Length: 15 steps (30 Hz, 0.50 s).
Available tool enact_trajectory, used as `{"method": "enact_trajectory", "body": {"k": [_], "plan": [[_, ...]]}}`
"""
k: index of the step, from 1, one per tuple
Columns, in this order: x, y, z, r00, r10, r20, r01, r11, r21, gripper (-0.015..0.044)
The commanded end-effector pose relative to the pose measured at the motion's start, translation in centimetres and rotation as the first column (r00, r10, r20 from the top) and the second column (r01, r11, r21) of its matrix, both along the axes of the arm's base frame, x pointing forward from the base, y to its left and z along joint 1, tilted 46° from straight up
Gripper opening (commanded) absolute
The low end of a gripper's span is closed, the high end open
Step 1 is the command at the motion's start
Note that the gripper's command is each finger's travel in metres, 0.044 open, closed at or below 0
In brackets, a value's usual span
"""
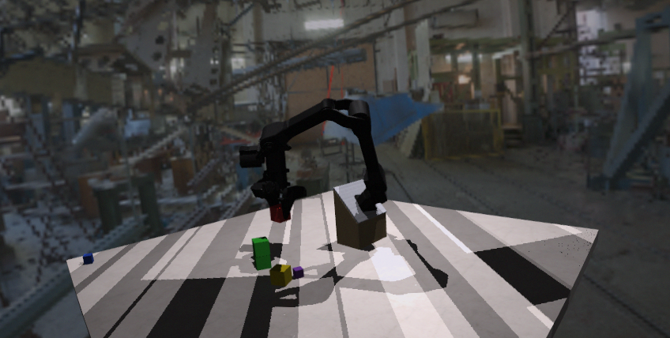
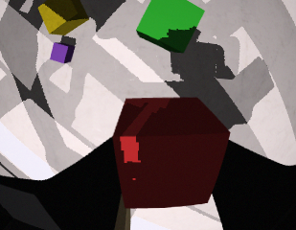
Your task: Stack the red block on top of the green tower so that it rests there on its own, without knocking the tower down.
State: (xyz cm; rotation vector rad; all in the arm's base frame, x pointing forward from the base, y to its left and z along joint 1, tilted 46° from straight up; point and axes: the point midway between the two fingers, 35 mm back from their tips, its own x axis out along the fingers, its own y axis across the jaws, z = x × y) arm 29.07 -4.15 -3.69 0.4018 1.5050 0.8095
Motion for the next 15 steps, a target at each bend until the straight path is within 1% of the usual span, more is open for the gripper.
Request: {"method": "enact_trajectory", "body": {"k": [1,15], "plan": [[1.3,0.2,-0.2,1.000,-0.002,-0.006,0.002,1.000,0.005,0.0000],[6.5,1.3,-0.8,1.000,-0.001,-0.003,0.001,1.000,0.009,0.0000]]}}
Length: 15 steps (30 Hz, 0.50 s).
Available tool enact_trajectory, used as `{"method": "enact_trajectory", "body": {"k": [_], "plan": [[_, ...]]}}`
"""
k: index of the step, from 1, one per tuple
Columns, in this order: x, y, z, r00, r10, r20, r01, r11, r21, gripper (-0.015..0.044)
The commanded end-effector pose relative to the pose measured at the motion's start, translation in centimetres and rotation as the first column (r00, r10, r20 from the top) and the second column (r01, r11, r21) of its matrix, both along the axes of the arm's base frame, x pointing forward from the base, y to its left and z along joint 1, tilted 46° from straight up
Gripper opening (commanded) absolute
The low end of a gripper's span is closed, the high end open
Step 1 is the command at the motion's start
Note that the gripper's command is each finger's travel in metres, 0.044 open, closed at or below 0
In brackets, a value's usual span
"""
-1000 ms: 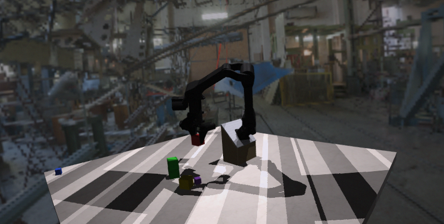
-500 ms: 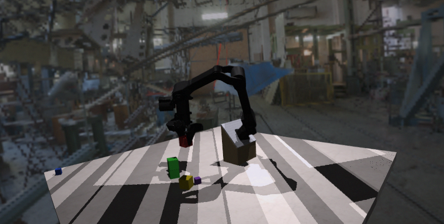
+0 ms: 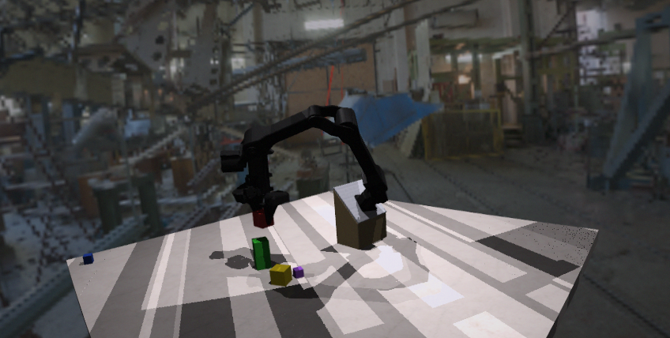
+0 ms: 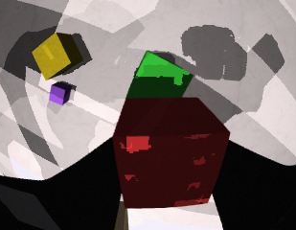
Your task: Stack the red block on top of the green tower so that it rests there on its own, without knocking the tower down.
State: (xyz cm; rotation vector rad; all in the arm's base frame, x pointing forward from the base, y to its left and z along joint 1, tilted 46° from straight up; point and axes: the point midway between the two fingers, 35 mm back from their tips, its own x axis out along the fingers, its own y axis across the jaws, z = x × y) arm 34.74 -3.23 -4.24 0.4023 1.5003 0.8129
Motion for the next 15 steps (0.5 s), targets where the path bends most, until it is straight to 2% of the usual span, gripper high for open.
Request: {"method": "enact_trajectory", "body": {"k": [1,15], "plan": [[1.2,0.5,-0.3,1.000,-0.001,-0.007,0.001,1.000,0.006,0.0000],[1.7,2.2,-1.8,1.000,-0.001,-0.006,0.001,1.000,0.008,0.0000]]}}
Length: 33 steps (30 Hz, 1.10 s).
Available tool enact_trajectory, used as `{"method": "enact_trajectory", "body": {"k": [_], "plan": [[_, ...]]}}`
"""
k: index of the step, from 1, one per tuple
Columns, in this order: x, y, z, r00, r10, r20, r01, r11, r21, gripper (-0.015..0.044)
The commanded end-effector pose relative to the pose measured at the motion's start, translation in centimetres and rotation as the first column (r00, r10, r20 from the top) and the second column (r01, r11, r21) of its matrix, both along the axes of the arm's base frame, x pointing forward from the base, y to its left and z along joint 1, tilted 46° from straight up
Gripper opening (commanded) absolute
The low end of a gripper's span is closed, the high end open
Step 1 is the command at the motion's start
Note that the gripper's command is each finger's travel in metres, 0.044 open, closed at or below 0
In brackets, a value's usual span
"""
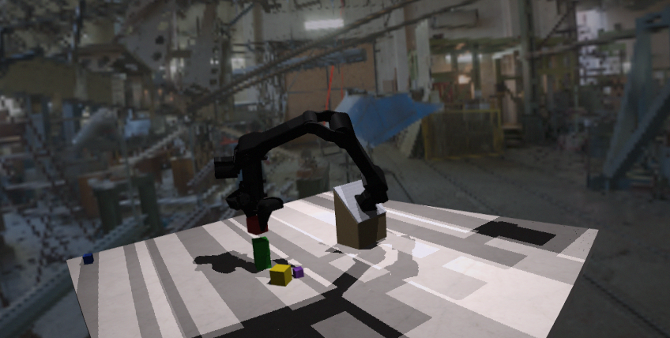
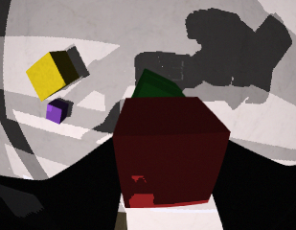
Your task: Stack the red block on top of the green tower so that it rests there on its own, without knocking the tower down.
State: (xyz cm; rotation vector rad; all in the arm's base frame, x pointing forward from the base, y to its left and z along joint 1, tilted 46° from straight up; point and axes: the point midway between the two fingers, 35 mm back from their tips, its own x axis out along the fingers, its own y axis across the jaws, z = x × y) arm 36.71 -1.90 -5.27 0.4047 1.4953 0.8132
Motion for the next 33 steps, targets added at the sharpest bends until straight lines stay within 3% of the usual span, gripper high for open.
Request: {"method": "enact_trajectory", "body": {"k": [1,33], "plan": [[-0.34,1.22,-1.12,1.000,0.002,-0.010,-0.002,1.000,0.005,0.0000],[-0.41,1.48,-1.40,1.000,0.002,-0.010,-0.002,1.000,0.006,0.0000]]}}
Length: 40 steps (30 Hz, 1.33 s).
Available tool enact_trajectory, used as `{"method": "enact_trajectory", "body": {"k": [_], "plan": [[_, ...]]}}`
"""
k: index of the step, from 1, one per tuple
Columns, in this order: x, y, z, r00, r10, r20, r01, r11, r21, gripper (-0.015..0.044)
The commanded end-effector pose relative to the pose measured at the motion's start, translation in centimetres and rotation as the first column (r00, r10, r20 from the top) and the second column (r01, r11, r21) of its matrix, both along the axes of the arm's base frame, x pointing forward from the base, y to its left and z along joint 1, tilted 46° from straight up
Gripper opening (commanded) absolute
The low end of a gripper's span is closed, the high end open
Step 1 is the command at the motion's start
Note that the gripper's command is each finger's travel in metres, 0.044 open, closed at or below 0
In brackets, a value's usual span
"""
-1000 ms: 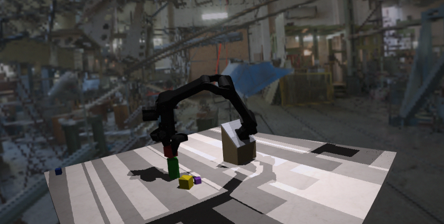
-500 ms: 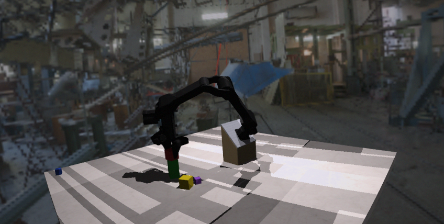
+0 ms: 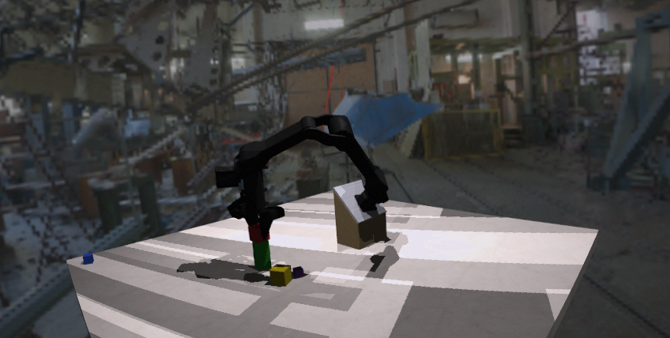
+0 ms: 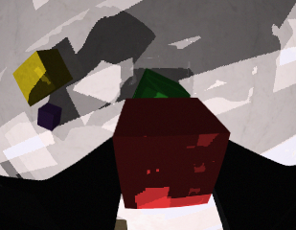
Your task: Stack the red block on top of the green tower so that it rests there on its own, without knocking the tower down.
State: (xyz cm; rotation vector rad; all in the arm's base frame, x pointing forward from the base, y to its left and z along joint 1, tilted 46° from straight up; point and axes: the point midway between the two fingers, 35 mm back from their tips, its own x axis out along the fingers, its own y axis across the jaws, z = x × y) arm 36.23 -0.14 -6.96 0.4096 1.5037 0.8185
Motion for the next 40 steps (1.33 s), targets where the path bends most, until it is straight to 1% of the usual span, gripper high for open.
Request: {"method": "enact_trajectory", "body": {"k": [1,17,40], "plan": [[0.00,0.00,0.00,1.000,0.000,0.000,0.000,1.000,0.000,0.0026],[0.00,0.00,0.00,1.000,0.000,0.000,0.000,1.000,0.000,0.0440],[0.00,0.00,0.00,1.000,0.000,0.000,0.000,1.000,0.000,0.0440]]}}
